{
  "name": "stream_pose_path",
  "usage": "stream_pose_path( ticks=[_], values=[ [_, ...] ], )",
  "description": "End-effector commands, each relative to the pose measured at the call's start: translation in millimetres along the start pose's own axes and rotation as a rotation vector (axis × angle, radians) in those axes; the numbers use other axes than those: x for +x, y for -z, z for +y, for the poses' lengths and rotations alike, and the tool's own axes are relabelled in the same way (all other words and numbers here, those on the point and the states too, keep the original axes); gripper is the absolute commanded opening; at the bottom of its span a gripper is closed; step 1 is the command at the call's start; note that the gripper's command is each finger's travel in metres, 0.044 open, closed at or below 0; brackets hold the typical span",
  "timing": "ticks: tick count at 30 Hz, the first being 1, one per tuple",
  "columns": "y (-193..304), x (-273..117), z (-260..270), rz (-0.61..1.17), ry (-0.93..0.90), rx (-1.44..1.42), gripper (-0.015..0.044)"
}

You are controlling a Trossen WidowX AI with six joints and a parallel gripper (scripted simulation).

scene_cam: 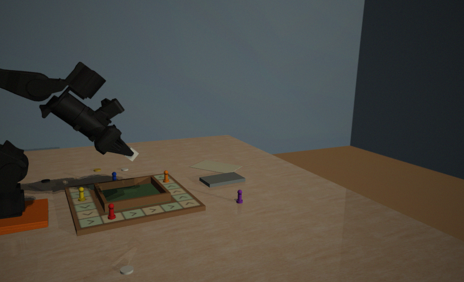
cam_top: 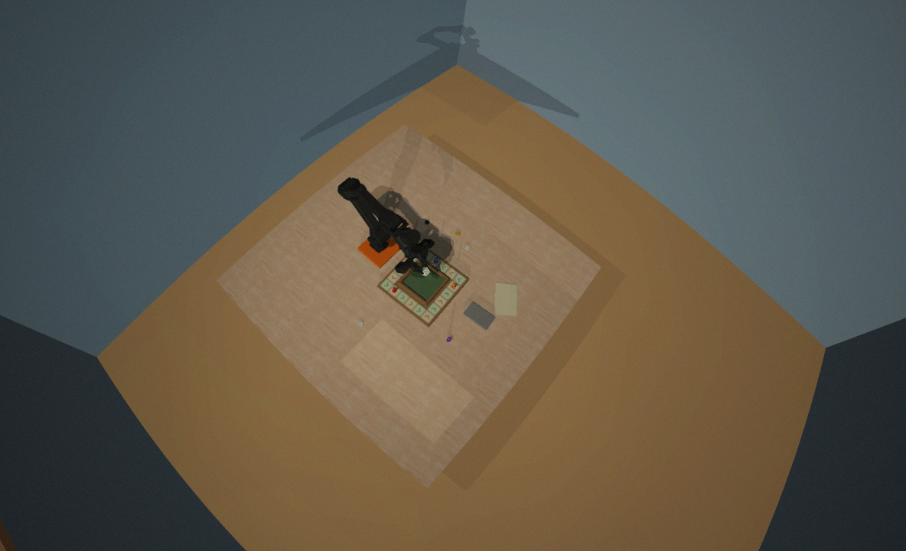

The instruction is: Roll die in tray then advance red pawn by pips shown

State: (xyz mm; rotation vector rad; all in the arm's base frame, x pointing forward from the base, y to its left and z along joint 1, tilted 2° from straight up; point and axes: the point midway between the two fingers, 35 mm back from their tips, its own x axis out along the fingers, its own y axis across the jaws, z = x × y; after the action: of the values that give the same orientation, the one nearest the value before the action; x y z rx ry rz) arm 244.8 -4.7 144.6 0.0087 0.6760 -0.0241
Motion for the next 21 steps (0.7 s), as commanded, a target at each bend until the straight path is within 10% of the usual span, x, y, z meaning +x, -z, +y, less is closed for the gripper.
stream_pose_path(
  ticks=[1, 21],
  values=[
    [-1.8, -4.4, 0.4, -0.010, -0.003, -0.005, 0.0000],
    [-0.7, -3.3, -0.1, -0.006, 0.000, 0.000, 0.0000]
  ],
)
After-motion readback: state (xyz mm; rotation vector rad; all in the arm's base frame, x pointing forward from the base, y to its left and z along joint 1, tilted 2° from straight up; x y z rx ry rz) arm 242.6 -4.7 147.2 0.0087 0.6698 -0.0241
